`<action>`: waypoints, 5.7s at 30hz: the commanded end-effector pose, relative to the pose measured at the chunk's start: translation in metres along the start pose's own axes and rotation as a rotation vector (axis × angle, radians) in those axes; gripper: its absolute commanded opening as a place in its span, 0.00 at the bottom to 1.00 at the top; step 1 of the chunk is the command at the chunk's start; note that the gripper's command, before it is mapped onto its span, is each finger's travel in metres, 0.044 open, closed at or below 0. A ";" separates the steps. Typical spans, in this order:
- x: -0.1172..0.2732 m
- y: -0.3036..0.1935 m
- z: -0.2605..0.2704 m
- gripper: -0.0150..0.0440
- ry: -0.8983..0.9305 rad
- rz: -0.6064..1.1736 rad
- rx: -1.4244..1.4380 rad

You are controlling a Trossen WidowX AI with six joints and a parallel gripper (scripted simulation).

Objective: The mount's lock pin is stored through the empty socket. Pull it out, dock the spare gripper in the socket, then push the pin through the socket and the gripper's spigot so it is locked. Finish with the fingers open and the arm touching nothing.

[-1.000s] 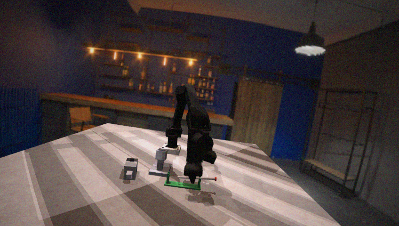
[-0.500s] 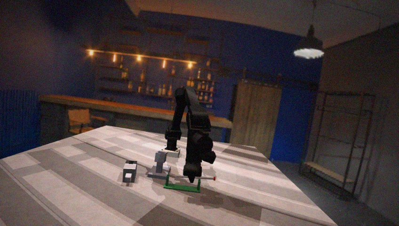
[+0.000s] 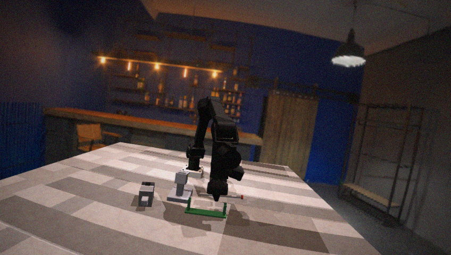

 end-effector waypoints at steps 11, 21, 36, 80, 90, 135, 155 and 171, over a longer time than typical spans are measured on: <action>0.005 -0.015 -0.007 0.25 -0.001 0.001 0.002; 0.014 -0.044 -0.018 0.25 -0.001 0.004 0.005; 0.003 -0.052 -0.022 0.25 0.006 0.006 0.007; -0.018 -0.054 -0.022 0.25 -0.023 -0.003 0.004; -0.018 -0.054 -0.022 0.57 -0.023 -0.003 0.004; 0.065 -0.055 0.001 1.00 0.117 0.038 0.002; 0.119 -0.065 0.016 1.00 -0.018 -0.031 -0.171; 0.098 -0.161 0.006 1.00 0.037 -0.591 -1.960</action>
Point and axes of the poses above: the point midway between the two fingers, 35 mm back from their tips, its own x axis back along the fingers, its own z axis across the jaws, y = z × x, the point moved 7 cm from there along x, back along the fingers, and after that the axes turned 6 degrees about -x, right-handed, at the moved point
